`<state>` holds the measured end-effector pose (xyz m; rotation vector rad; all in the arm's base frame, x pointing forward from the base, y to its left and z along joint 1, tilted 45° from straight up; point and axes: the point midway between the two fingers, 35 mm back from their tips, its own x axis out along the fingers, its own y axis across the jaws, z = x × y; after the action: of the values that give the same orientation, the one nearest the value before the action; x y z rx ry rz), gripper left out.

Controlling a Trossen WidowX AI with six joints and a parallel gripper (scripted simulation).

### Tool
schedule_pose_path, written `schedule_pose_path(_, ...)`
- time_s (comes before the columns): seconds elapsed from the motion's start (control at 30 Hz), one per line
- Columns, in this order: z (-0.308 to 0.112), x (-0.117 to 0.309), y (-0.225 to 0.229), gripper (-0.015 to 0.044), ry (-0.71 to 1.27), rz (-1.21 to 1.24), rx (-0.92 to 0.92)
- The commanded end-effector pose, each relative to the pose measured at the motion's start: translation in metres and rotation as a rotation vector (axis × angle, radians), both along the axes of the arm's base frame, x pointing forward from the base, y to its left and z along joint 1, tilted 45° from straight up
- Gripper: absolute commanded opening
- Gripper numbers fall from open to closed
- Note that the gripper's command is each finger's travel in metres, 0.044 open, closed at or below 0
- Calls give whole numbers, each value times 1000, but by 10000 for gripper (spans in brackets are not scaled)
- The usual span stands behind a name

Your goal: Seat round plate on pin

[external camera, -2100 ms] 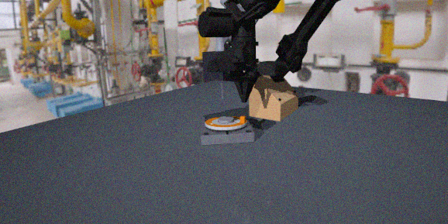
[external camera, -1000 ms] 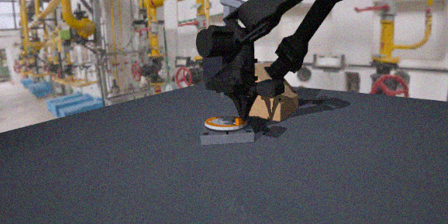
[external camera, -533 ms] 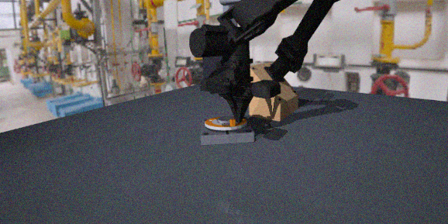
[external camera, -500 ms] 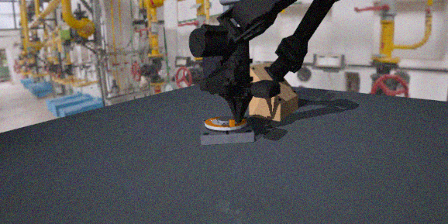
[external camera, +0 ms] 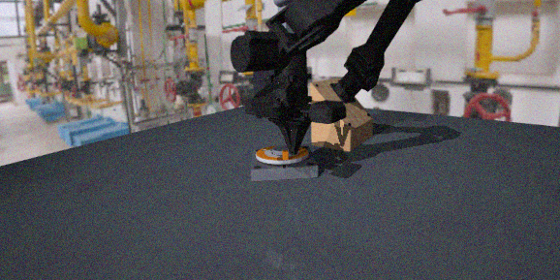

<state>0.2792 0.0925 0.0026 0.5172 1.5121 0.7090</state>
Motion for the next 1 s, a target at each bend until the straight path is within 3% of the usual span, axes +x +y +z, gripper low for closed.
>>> schedule_pose_path(0.0, 0, 3, 0, 0, -2, 2, 2)
schedule_pose_path(0.43, 32, 5, -33, 0, -2, 2, 0)
schedule_pose_path(0.97, 27, 6, -28, 0, 1, -5, 3)
